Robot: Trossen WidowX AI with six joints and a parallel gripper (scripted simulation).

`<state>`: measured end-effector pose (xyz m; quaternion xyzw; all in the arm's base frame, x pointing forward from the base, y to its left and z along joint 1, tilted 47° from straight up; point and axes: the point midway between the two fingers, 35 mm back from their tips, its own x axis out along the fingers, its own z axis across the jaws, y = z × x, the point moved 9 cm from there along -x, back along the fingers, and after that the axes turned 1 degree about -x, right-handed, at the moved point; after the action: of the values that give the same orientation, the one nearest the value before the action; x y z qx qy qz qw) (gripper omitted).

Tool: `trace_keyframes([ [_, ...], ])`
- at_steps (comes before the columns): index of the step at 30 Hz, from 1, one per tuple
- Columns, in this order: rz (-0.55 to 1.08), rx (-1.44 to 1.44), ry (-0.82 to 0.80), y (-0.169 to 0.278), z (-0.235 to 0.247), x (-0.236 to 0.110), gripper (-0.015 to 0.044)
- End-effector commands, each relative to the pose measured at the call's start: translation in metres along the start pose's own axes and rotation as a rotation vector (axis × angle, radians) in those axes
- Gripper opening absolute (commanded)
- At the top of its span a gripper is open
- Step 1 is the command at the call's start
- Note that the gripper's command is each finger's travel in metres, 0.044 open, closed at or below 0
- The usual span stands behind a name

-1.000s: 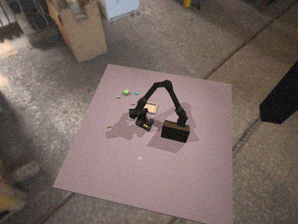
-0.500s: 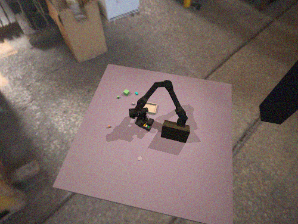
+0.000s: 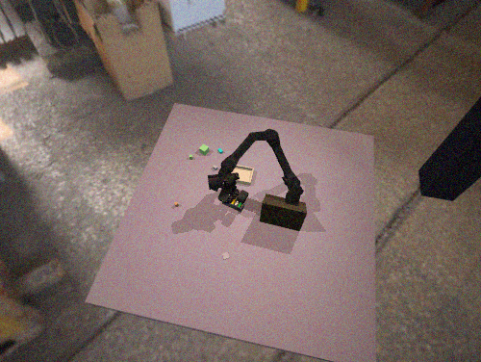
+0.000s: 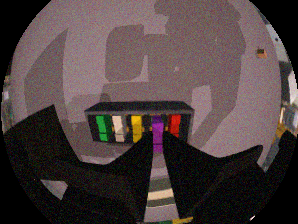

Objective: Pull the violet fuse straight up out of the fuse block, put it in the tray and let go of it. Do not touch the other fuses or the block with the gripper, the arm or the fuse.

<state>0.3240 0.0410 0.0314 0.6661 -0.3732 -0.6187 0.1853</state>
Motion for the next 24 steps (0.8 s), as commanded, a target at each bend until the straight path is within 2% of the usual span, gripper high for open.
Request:
trace_keyframes([
  [1, -0.006, 0.006, -0.003, 0.0, -0.001, -0.003, 0.0],
  [24, -0.005, 0.005, -0.002, 0.0, 0.0, -0.014, 0.0],
])
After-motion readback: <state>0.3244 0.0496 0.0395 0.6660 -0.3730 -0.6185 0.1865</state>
